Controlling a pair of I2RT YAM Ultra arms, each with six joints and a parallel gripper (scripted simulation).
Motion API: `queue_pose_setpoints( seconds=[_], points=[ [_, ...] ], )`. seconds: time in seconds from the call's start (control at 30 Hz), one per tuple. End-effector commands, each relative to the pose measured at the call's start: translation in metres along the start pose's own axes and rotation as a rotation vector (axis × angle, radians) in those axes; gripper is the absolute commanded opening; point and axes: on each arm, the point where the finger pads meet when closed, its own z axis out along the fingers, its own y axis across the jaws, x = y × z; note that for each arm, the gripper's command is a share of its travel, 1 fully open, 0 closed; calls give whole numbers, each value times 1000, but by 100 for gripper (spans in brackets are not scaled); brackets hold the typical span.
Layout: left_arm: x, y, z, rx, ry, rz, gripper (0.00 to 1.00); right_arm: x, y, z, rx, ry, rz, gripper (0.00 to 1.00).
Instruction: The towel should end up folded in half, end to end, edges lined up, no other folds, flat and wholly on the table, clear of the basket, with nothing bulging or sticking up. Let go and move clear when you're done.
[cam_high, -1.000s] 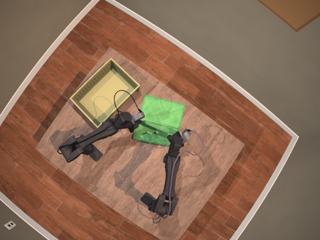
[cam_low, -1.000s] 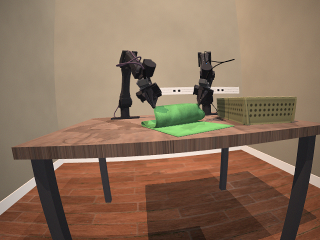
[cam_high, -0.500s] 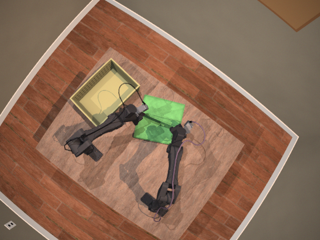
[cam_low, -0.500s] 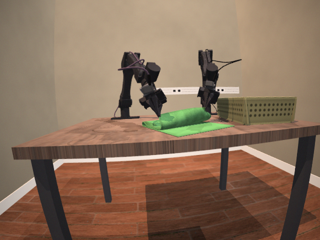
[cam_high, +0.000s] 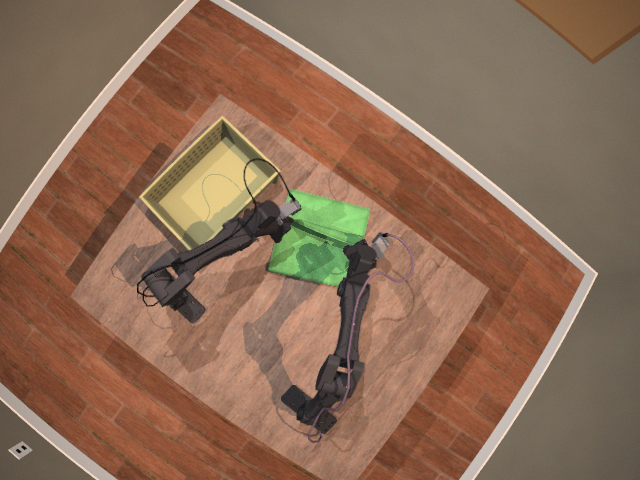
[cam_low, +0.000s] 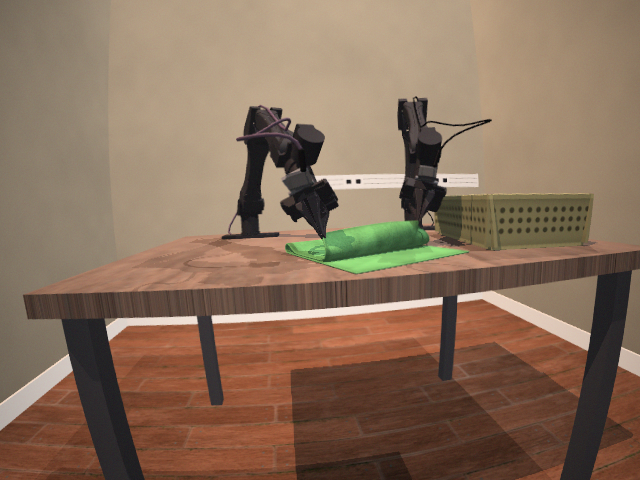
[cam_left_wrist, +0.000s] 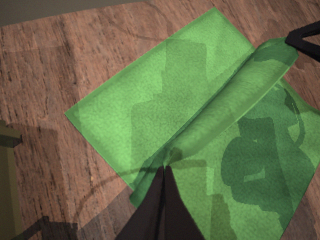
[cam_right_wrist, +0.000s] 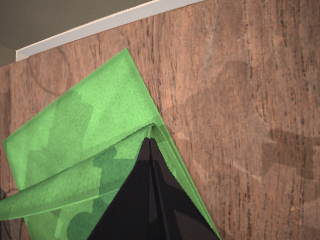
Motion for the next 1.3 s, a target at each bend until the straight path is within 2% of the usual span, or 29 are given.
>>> queue_pose_setpoints(
  seconds=[0.0,0.07,0.1,0.13,0.17,0.4,0.43,0.5,0.53,0.57,0.63,0.67,0.73,0.77,0.87,0.9,1.0,1.03,1.2,1.23,1.27],
  points=[
    [-24,6,1,1,-30,11,0,-38,14,0,-32,-90,33,0],
    [-24,6,1,1,-30,11,0,-38,14,0,-32,-90,33,0],
    [-35,0,-9,5,-65,23,0,-49,22,-14,-51,-111,33,0],
    [-34,-2,-9,8,-63,26,0,-49,23,-14,-52,-112,31,0],
    [-31,12,9,-2,-15,23,0,-37,14,11,-5,-78,35,0],
    [-33,16,17,-6,-17,30,0,-41,15,19,-3,-84,39,0],
    [-31,26,25,-45,3,15,0,-39,14,29,-5,-78,15,0],
    [-31,25,26,-44,4,14,0,-43,17,28,-16,-91,17,0],
    [-36,23,21,-42,-11,17,0,-56,27,13,-39,-119,19,0],
    [-30,34,32,-61,21,14,0,-40,16,34,2,-66,18,0],
    [-30,34,32,-61,21,14,0,-40,16,34,2,-66,18,0],
    [-32,34,30,-60,17,15,0,-53,27,19,-22,-94,20,0],
    [-42,29,21,-55,-13,24,0,-53,27,19,-22,-94,20,0],
    [-32,40,35,-85,19,-18,0,-41,22,42,-29,-67,15,0],
    [-32,40,35,-85,19,-18,0,-40,20,42,-20,-63,15,0],
    [-44,53,42,-87,18,-16,0,-42,29,59,-25,-42,4,0],
    [-44,53,42,-87,18,-18,0,-44,27,59,-17,-48,5,0],
    [-52,59,47,-70,19,-16,19,-41,51,40,-43,-66,16,4],
    [-52,59,47,-72,19,-16,19,-41,51,40,-43,-66,16,4],
    [-61,67,51,-70,19,-16,70,-39,56,41,-48,-71,16,30],
    [-61,67,51,-70,19,-16,70,-39,56,41,-48,-71,16,30]
  ],
)
